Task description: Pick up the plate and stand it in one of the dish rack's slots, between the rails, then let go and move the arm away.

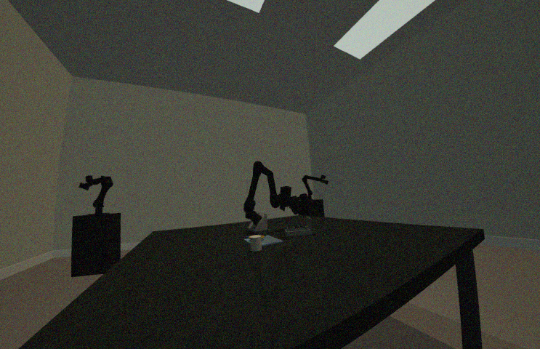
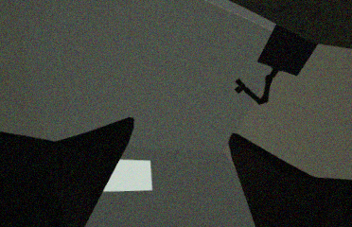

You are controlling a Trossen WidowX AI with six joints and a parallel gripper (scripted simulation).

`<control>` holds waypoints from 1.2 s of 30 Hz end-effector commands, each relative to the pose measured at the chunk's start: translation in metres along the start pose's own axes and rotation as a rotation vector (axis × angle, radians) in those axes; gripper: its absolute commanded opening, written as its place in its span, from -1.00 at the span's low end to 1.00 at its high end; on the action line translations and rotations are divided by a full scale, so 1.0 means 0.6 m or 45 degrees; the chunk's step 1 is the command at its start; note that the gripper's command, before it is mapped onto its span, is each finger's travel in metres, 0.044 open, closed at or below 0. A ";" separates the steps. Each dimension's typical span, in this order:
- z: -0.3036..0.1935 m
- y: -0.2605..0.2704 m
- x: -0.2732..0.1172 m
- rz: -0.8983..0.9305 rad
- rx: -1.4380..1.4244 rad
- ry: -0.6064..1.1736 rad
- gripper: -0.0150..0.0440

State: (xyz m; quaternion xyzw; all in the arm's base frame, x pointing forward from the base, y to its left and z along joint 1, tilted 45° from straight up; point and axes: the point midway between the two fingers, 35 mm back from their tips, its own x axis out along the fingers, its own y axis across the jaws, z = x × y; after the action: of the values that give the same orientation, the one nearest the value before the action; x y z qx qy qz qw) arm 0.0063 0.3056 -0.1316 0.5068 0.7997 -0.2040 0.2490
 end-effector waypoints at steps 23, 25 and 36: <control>0.008 0.250 -0.067 0.316 -0.440 -0.553 0.86; 0.007 0.268 -0.083 0.319 -0.479 -0.616 0.86; -0.003 0.346 -0.199 0.250 -0.679 -0.970 0.86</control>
State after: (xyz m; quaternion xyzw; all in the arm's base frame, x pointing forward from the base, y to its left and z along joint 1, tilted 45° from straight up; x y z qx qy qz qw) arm 0.2225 0.3119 -0.0880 0.4124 0.6360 -0.1403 0.6369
